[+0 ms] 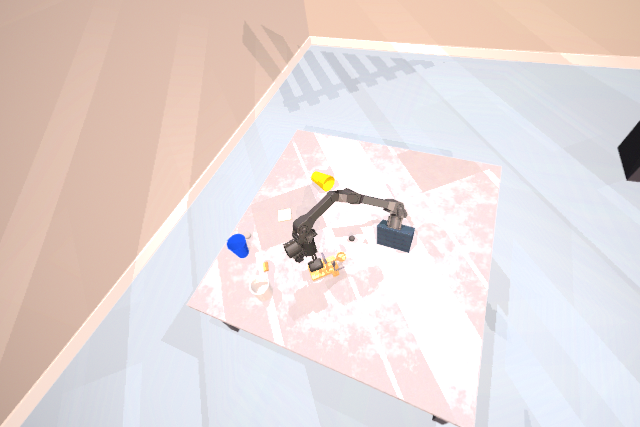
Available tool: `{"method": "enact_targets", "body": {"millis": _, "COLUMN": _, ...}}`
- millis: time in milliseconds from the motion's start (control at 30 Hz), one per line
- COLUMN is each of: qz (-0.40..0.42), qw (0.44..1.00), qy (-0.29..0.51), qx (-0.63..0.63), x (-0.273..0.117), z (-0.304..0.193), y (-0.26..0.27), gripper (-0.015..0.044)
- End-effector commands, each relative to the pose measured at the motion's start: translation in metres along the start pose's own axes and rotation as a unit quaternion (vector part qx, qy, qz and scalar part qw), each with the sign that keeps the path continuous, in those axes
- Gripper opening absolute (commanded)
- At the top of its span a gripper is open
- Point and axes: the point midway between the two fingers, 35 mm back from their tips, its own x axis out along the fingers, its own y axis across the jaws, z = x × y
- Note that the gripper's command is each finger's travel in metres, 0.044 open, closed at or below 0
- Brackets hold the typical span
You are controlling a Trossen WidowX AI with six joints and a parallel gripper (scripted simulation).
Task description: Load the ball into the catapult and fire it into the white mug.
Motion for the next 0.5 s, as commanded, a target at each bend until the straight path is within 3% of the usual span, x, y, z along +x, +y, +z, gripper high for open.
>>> {"method": "enact_targets", "body": {"millis": 0, "qz": -0.002, "qw": 1.0, "qy": 0.007, "qx": -0.004, "x": 0.003, "z": -0.003, "y": 0.001, "gripper": 0.044}}
{"method": "enact_targets", "body": {"millis": 133, "qz": -0.002, "qw": 1.0, "qy": 0.01, "qx": -0.003, "x": -0.002, "z": -0.006, "y": 0.001, "gripper": 0.044}}
{"method": "enact_targets", "body": {"millis": 267, "qz": -0.003, "qw": 1.0, "qy": 0.01, "qx": -0.003, "x": 0.04, "z": -0.007, "y": 0.0, "gripper": 0.044}}
{"method": "enact_targets", "body": {"millis": 467, "qz": -0.003, "qw": 1.0, "qy": 0.01, "qx": -0.003, "x": 0.043, "z": -0.007, "y": 0.0, "gripper": 0.044}}
